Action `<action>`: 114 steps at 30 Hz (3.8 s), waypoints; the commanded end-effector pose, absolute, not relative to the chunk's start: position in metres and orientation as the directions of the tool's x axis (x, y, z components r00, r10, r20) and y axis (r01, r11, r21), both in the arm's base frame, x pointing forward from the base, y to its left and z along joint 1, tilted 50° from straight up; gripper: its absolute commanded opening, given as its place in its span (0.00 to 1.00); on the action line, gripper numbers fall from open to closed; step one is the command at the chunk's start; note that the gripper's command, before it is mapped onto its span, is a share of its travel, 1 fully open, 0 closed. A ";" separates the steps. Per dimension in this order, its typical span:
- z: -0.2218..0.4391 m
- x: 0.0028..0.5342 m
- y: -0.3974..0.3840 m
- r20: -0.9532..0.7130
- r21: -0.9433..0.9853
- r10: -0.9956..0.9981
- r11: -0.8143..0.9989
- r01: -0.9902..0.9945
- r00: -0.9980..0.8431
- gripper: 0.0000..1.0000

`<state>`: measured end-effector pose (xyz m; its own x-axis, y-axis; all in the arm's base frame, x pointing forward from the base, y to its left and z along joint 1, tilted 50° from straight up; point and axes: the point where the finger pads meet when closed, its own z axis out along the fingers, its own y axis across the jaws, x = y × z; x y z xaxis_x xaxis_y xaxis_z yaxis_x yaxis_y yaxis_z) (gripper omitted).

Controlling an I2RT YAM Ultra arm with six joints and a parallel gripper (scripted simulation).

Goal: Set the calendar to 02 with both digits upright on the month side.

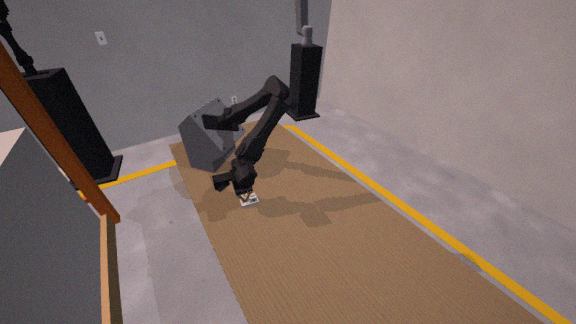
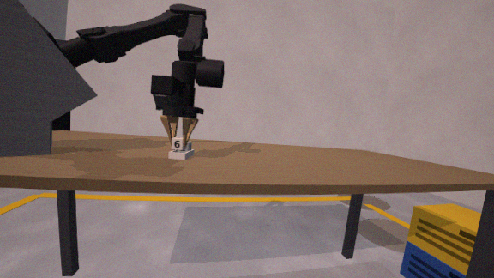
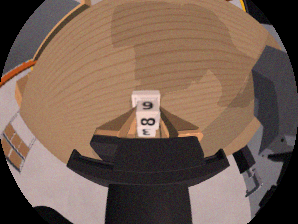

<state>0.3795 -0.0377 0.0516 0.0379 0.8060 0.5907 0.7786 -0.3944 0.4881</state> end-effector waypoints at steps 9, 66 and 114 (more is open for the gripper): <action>0.055 0.382 -0.041 0.583 0.500 0.812 -0.394 0.771 0.038 0.26; 0.054 0.386 -0.040 0.581 0.502 0.814 -0.391 0.771 0.034 0.26; 0.049 0.392 -0.036 0.581 0.502 0.813 -0.391 0.771 0.034 0.26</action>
<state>0.3904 -0.0332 0.0468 0.0310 0.8093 0.5866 0.7769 -0.3887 0.4952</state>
